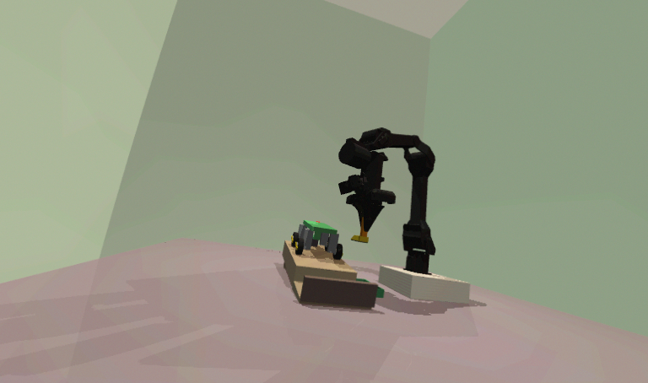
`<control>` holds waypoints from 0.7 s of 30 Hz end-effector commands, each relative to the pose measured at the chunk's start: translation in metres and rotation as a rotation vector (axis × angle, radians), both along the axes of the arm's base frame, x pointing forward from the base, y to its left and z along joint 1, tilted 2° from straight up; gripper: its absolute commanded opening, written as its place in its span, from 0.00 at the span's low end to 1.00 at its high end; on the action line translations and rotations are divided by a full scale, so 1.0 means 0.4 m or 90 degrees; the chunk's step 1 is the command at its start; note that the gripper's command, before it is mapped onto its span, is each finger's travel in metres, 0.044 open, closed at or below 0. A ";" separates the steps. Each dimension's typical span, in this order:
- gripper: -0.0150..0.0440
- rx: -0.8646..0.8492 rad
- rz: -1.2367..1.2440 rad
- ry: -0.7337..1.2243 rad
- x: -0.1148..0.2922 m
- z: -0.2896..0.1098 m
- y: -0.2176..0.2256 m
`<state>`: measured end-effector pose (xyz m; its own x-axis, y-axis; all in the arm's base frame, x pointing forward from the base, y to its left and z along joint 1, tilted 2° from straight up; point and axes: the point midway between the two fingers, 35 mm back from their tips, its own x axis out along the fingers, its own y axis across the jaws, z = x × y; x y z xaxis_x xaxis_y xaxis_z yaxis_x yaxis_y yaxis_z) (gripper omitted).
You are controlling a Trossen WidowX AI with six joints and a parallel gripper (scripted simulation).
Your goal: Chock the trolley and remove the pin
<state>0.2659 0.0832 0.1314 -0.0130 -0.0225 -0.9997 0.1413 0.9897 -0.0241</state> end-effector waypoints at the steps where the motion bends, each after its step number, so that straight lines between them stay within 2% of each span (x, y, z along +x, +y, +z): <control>1: 0.25 0.004 -0.002 -0.004 0.019 0.000 0.040; 9: 0.25 -0.061 -0.002 0.006 0.026 -0.001 0.063; 21: 0.25 -0.064 -0.002 0.005 0.073 -0.012 0.061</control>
<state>0.2859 0.1086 0.1277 -0.0264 -0.1192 -0.9925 0.1442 0.9820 -0.1218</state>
